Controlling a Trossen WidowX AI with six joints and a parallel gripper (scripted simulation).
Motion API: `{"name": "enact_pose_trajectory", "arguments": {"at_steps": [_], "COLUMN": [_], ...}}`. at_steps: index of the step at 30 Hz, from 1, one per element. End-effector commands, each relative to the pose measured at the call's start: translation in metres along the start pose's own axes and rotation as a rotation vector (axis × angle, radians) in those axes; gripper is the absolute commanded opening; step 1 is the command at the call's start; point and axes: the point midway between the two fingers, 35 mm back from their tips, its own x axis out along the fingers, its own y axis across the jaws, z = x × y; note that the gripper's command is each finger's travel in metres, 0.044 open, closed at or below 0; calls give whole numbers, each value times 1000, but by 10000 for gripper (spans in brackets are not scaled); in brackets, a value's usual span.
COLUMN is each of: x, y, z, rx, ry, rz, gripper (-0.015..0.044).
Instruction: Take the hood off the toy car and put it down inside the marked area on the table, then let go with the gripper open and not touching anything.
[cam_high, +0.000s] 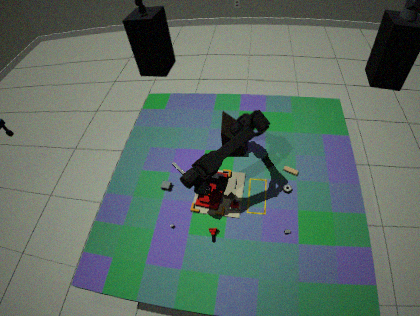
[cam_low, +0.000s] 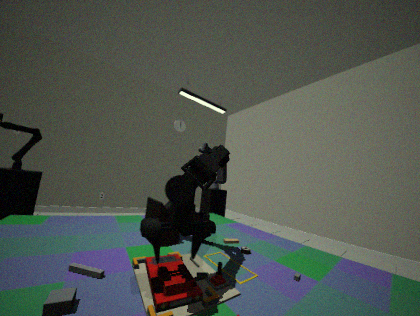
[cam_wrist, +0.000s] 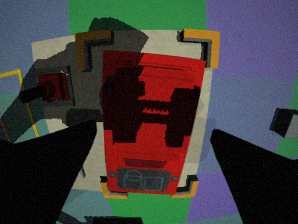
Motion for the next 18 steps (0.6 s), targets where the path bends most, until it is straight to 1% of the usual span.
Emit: {"name": "enact_pose_trajectory", "arguments": {"at_steps": [1,18], "x": [6,21], "y": [1,2], "z": [-2,-3], "rx": [7,7], "ry": [6,6], "rz": [6,7], "gripper": [440,440]}}
